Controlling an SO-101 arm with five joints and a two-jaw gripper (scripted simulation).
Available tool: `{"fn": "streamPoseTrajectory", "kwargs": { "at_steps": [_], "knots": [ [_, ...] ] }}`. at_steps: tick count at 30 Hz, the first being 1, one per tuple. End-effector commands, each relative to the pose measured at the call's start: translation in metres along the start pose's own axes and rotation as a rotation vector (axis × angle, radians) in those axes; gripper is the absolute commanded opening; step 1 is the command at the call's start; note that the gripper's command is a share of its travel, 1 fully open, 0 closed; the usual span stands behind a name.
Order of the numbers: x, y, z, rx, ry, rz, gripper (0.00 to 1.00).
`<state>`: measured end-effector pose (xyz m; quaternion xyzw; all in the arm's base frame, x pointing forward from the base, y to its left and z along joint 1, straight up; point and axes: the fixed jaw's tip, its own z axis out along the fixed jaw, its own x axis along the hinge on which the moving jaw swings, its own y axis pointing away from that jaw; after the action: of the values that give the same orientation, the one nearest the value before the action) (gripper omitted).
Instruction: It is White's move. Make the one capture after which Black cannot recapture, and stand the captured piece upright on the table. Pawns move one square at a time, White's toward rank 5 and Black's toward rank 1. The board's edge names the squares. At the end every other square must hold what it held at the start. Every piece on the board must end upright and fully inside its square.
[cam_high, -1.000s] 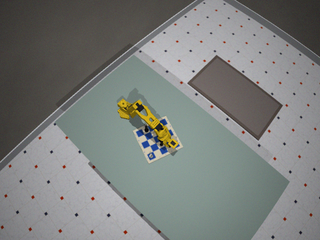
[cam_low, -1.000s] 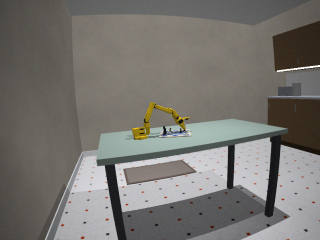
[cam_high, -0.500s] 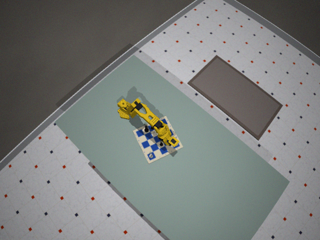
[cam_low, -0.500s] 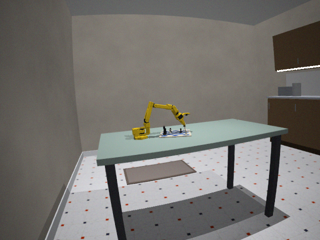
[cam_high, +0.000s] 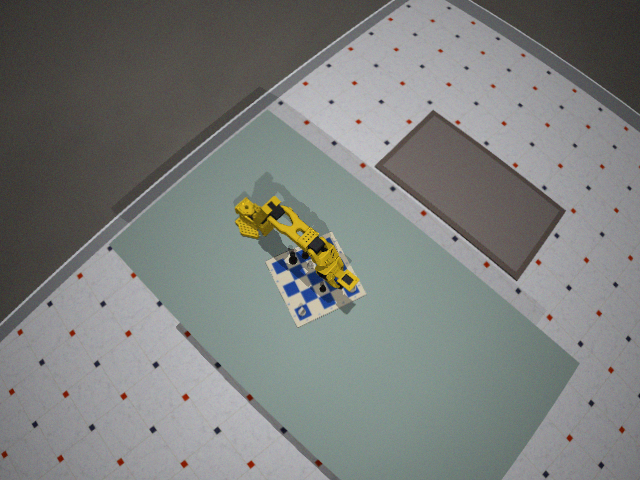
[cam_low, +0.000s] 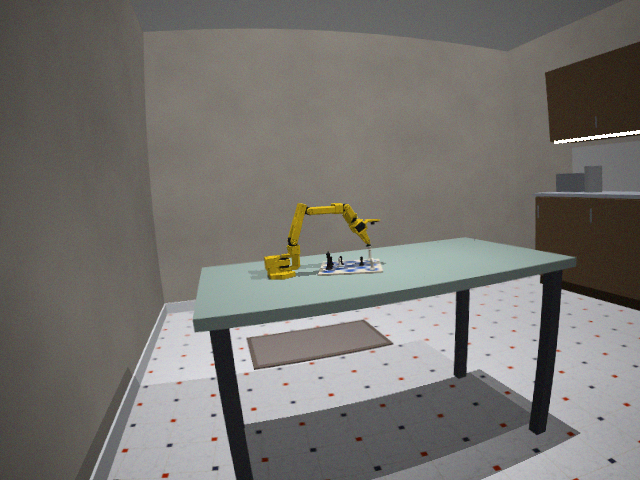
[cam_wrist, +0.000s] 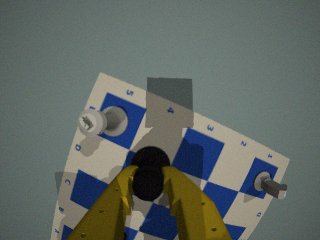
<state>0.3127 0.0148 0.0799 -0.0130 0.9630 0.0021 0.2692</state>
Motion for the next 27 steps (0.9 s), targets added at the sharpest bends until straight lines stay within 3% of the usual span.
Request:
{"fn": "streamPoseTrajectory", "kwargs": {
  "at_steps": [1,12,22,27],
  "knots": [
    [-0.004,-0.003,-0.006,0.003,-0.012,0.002,0.00],
    [0.001,0.010,-0.009,-0.017,-0.012,-0.033,0.00],
    [0.048,0.113,-0.036,-0.218,-0.010,-0.361,0.00],
    [0.056,0.132,-0.042,-0.258,-0.011,-0.427,0.00]
  ]
}}
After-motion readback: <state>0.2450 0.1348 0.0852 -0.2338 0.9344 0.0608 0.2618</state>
